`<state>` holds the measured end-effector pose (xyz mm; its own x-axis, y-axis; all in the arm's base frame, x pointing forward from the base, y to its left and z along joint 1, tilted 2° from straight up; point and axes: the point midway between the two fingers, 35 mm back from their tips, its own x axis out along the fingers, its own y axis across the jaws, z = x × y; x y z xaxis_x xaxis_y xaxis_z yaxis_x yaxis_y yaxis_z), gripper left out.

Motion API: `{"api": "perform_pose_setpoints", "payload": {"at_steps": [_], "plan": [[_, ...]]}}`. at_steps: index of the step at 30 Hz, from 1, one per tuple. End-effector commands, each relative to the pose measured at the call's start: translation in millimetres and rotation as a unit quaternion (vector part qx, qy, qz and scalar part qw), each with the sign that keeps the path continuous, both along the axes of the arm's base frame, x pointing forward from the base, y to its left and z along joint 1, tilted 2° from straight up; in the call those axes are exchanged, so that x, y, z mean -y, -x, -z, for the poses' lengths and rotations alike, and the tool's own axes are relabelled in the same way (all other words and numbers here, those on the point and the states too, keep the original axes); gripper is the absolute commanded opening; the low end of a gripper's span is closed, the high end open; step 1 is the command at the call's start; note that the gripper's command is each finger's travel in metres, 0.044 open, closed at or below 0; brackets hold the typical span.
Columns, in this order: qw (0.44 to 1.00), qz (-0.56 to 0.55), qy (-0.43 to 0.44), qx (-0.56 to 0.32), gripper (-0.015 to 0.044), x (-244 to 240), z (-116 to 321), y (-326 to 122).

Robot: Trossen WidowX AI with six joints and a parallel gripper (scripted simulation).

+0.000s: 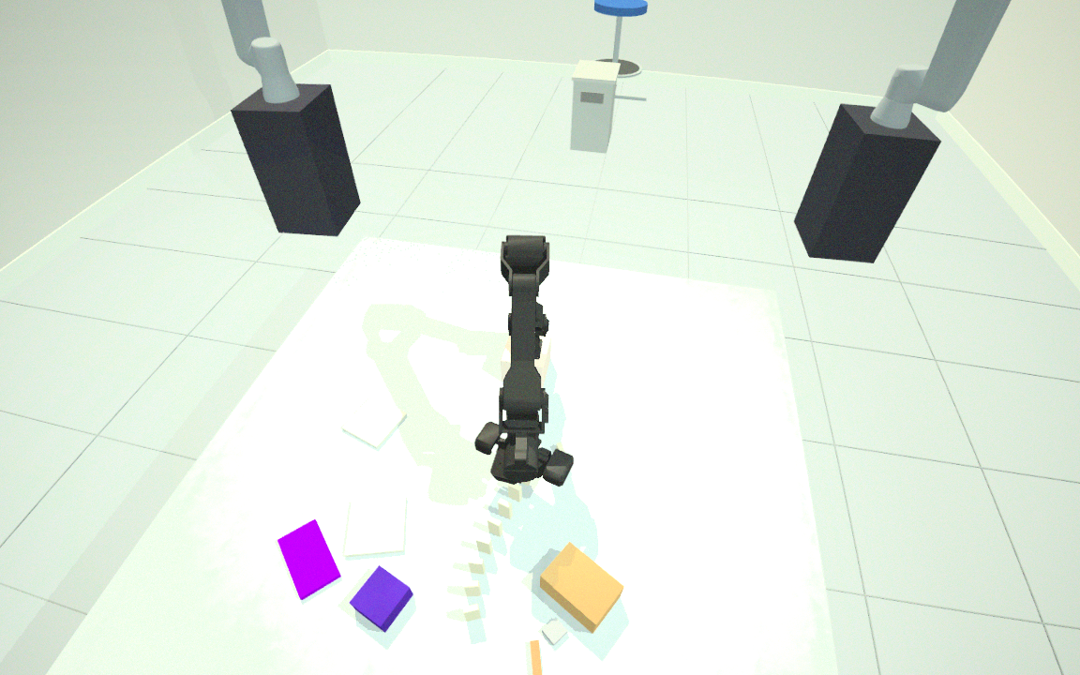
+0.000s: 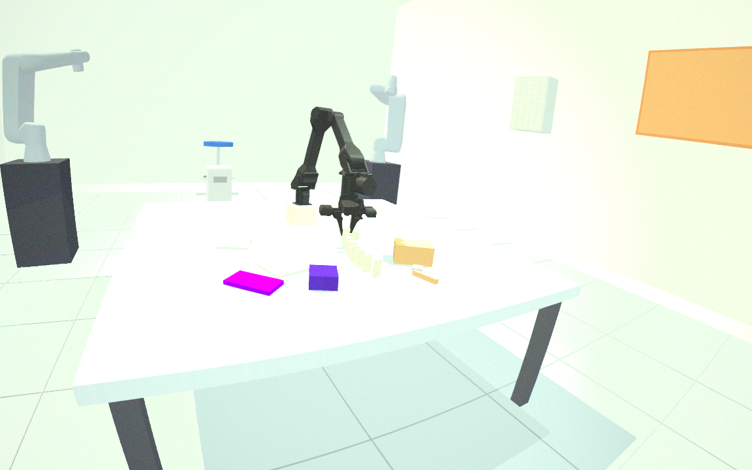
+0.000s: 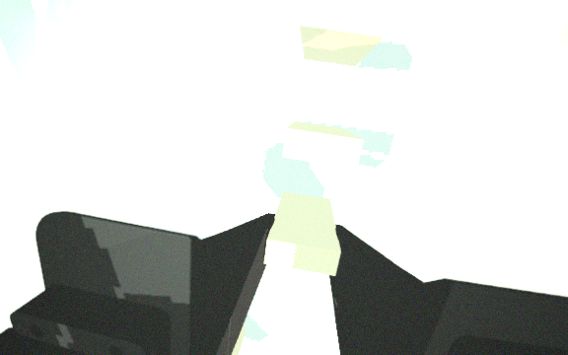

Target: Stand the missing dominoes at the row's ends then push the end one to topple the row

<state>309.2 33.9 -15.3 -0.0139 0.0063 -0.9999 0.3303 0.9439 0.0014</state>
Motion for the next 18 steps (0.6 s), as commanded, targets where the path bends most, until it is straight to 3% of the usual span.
{"api": "perform_pose_setpoints", "payload": {"at_steps": [1,3,15,18], "plan": [[1.0,0.002,0.001,0.0,0.0107,0.2,1.5,0.5],[1.0,0.002,0.001,0.0,0.0107,0.2,1.5,0.5],[1.0,0.002,0.001,0.0,0.0422,0.2,1.5,0.5],[1.0,0.002,0.001,0.0,0.044,0.2,1.5,0.5]]}}
